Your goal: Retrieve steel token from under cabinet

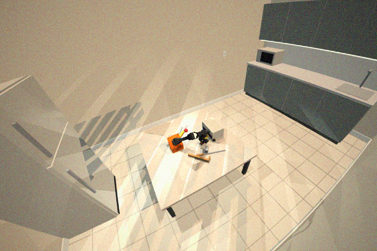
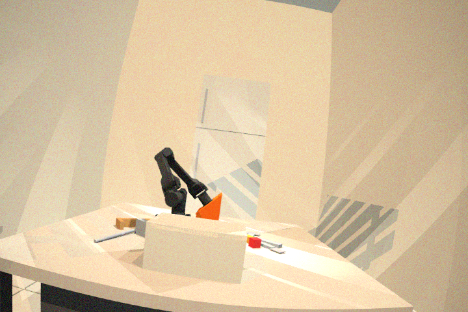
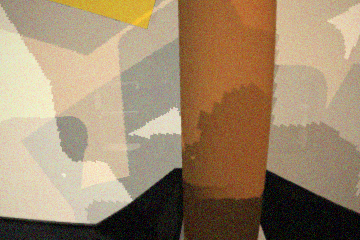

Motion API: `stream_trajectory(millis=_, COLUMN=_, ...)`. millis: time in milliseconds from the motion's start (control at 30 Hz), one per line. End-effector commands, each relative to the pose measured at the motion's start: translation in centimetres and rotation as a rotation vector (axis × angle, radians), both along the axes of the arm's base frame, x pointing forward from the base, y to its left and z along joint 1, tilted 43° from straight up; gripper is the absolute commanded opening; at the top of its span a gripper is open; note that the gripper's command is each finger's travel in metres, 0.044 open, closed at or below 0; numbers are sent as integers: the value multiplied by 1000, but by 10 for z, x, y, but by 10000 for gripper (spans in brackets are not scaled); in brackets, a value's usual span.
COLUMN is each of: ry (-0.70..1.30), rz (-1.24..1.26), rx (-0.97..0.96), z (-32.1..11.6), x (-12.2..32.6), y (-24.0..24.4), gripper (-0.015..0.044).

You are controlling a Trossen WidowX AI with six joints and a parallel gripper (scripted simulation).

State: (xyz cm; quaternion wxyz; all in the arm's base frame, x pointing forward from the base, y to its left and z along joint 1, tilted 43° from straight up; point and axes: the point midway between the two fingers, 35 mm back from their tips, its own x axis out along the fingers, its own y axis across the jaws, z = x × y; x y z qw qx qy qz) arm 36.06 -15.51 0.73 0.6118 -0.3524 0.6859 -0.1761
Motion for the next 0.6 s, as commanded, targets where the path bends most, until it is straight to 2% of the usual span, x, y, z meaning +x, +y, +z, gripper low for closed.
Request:
stream_trajectory(millis=0, ry=2, rz=1, rx=13, z=-7, x=-3, y=6, gripper=0)
stream_trajectory(millis=567, ry=2, rz=1, rx=14, z=-18, x=-7, y=17, gripper=0)
